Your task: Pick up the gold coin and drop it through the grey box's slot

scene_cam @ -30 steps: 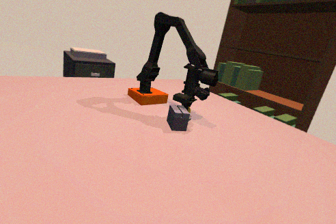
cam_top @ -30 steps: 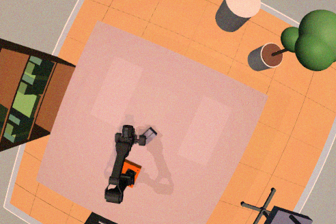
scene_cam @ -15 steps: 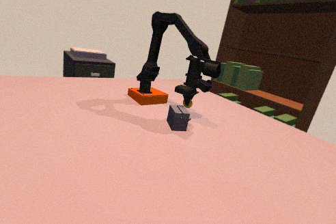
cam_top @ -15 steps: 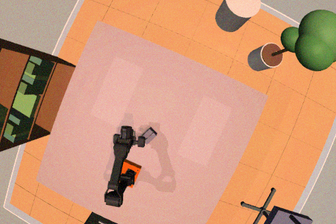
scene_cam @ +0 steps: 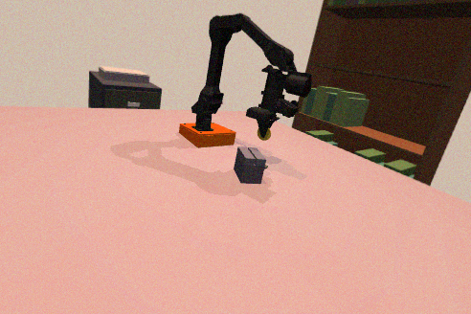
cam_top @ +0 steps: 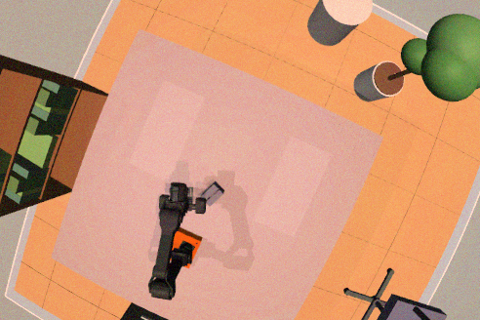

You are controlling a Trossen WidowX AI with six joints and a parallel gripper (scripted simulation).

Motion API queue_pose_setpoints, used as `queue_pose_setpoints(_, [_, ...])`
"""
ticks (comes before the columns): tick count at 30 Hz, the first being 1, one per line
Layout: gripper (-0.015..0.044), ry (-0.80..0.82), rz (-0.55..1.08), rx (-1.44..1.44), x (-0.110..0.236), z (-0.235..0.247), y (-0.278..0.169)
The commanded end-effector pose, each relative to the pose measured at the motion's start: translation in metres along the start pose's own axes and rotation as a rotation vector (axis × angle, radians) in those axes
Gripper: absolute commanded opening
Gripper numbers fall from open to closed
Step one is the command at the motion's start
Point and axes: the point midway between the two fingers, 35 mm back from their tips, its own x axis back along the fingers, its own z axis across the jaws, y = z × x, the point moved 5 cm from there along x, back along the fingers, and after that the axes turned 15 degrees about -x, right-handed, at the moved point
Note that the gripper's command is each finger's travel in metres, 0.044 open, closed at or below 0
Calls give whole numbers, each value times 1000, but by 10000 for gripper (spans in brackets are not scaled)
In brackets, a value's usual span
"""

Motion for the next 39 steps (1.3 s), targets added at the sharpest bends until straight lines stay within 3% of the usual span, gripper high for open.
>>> queue_pose_setpoints(1, [0,-3,-11,8,8,0,1])
queue_pose_setpoints(24, [0,1,-11,-733,9,-4,-1])
queue_pose_setpoints(39, [0,1,-13,-756,9,-17,9])
